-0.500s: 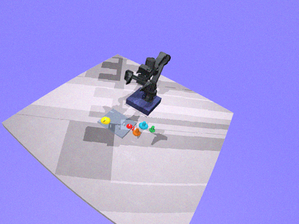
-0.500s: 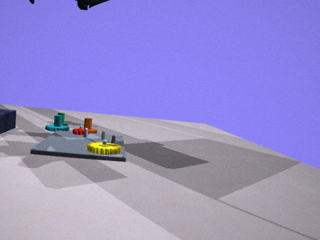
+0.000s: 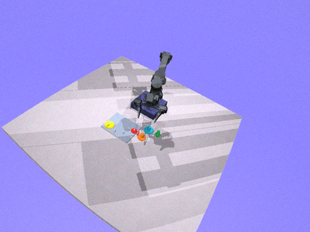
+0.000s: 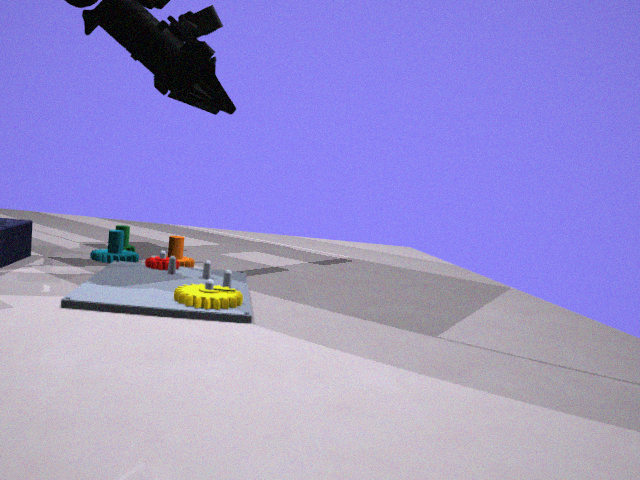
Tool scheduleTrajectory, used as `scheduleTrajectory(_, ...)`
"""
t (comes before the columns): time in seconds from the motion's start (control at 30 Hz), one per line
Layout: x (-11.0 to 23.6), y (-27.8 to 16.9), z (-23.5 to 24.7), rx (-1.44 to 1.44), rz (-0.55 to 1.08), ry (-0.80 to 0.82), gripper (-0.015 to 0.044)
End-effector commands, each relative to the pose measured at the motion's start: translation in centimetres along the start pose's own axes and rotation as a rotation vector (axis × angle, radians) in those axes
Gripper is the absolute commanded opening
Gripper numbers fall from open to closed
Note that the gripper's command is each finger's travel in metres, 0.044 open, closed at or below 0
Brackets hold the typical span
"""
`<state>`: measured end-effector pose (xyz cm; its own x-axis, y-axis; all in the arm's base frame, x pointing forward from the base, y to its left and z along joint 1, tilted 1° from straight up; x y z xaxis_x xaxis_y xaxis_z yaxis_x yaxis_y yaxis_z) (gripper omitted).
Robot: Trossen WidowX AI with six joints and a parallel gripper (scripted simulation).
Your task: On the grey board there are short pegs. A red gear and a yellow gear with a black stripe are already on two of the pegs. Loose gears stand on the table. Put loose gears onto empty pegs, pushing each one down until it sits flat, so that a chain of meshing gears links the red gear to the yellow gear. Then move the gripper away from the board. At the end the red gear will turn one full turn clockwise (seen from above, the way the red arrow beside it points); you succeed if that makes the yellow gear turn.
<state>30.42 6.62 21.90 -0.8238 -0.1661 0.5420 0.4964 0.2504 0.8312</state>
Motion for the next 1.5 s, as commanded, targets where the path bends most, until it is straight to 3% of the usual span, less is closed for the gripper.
scheduleTrajectory(0.0, -1.7, -2.6, 2.9, 0.011, 0.219, 0.090, 0.0440)
scheduleTrajectory(0.33, -2.0, -11.2, 10.3, 0.154, 0.944, 0.227, 0.0440)
scheduleTrajectory(1.43, -4.2, -14.9, 10.8, 0.158, 0.957, 0.228, 0.0440)
scheduleTrajectory(1.47, -4.2, -14.9, 10.8, 0.158, 0.957, 0.228, 0.0414)
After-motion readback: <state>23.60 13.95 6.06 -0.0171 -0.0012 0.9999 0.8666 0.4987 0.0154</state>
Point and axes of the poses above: the point midway between the two fingers, 35 mm back from their tips, its own x axis back along the fingers, its own z axis across the jaws, y = z × x, the point moved 4 cm from there along x, back along the fingers, and after that the axes turned 14 degrees about x, right-handed, at the moved point
